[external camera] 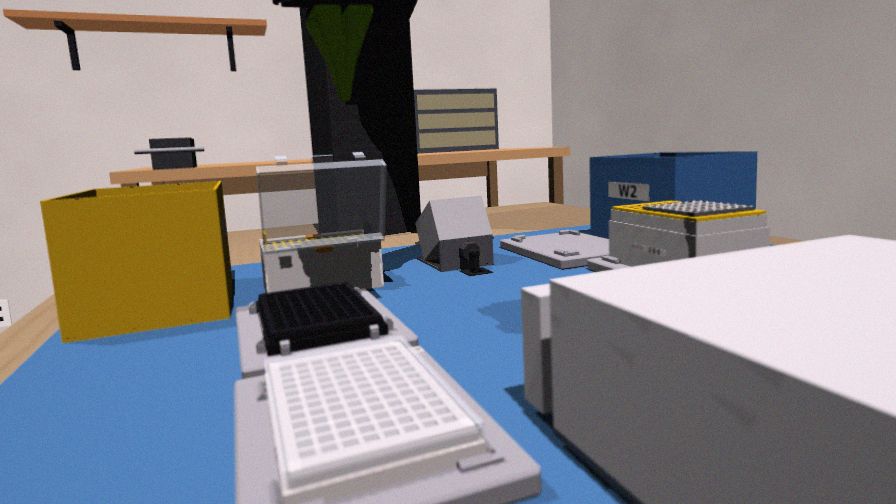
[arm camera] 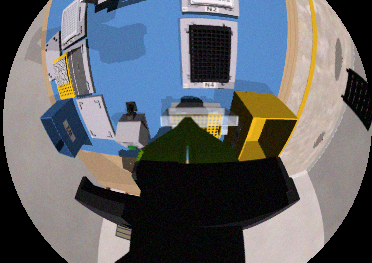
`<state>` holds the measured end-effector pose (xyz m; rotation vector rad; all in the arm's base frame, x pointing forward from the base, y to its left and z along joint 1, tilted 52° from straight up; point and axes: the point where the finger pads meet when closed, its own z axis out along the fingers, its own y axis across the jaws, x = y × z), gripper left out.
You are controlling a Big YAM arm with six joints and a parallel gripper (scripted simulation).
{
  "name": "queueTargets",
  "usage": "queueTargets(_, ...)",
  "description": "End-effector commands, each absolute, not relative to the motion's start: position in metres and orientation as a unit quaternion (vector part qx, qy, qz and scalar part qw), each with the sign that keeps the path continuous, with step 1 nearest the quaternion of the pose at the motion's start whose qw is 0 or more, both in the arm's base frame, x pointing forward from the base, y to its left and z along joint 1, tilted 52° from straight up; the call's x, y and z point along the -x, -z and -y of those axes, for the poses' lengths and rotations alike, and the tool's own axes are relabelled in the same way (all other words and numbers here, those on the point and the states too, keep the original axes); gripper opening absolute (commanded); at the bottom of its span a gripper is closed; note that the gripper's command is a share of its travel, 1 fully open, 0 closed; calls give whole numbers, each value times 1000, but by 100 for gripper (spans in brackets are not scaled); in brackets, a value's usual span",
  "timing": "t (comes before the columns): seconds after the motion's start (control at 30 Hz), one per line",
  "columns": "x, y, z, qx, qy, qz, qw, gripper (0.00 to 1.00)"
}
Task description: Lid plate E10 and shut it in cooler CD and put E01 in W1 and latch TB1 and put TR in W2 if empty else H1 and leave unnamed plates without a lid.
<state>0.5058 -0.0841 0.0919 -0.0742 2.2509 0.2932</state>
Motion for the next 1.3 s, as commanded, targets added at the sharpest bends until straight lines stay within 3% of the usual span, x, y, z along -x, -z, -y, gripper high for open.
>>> queueTargets(0.0,-514,-90,106,33,-104,-895,432,0)
queueTargets(1.27,-543,-66,90,35,-113,-896,428,0)
